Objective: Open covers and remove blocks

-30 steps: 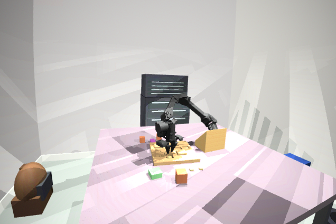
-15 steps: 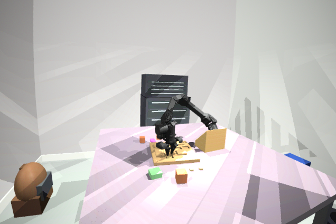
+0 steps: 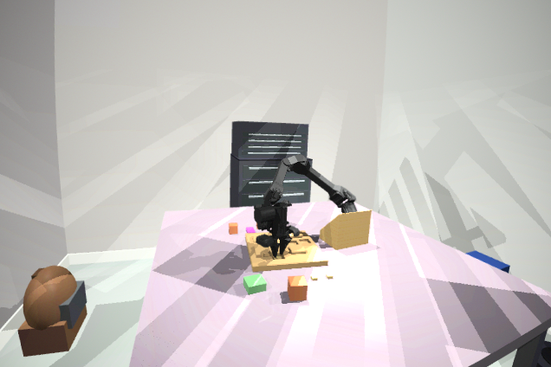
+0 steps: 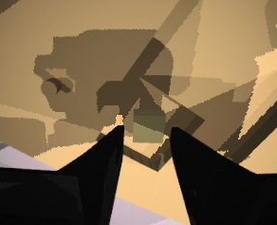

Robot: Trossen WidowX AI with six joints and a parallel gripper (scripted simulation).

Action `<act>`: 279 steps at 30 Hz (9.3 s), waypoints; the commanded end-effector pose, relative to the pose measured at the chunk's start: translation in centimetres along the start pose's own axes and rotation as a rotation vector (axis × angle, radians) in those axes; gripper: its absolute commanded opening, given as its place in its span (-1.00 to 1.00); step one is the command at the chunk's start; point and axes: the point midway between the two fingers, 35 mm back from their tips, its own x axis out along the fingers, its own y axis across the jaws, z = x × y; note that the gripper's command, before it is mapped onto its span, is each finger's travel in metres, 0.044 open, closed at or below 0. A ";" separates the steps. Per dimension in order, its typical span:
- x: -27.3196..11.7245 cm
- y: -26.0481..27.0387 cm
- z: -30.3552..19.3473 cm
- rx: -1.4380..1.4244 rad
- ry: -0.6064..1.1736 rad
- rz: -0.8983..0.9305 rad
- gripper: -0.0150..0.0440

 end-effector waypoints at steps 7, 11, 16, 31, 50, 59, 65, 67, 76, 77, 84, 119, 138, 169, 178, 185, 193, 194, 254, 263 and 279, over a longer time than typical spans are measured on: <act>0.9 -0.1 0.1 -0.006 -0.006 -0.004 0.00; 0.8 0.0 0.0 0.000 0.000 0.000 -0.03; 0.8 0.0 0.0 0.000 0.000 0.000 -0.14; -0.2 0.1 0.0 -0.001 -0.001 -0.001 -0.22; -2.6 0.0 0.0 -0.005 -0.002 -0.002 -0.22; -3.8 0.0 0.0 -0.006 -0.003 -0.003 -0.22; -5.4 0.1 -0.1 -0.006 -0.002 -0.003 -0.22; -5.9 0.1 -0.1 -0.006 -0.002 -0.003 -0.22; -8.3 0.0 -0.1 -0.006 -0.002 -0.003 -0.22; -8.3 0.0 0.0 -0.006 -0.001 -0.003 -0.22; -8.4 -0.9 2.4 -0.007 0.009 -0.002 -0.22; -8.7 -9.0 13.8 -0.009 0.035 0.008 -0.22; -8.7 -15.1 18.2 -0.008 0.025 0.008 -0.22; -8.5 -24.1 21.5 -0.010 -0.012 -0.012 -0.22; -7.0 -23.9 21.6 -0.009 -0.010 -0.012 -0.22; -5.9 -23.8 21.6 -0.009 -0.009 -0.012 -0.22; -4.5 -23.8 21.7 -0.009 -0.009 -0.011 -0.22; -4.4 -23.8 21.7 -0.009 -0.009 -0.011 -0.22; -0.3 -24.2 21.9 -0.004 -0.020 -0.015 1.00; -3.2 -24.1 21.8 -0.006 -0.016 -0.013 1.00; -6.1 -22.6 21.0 0.195 -0.009 -0.009 0.56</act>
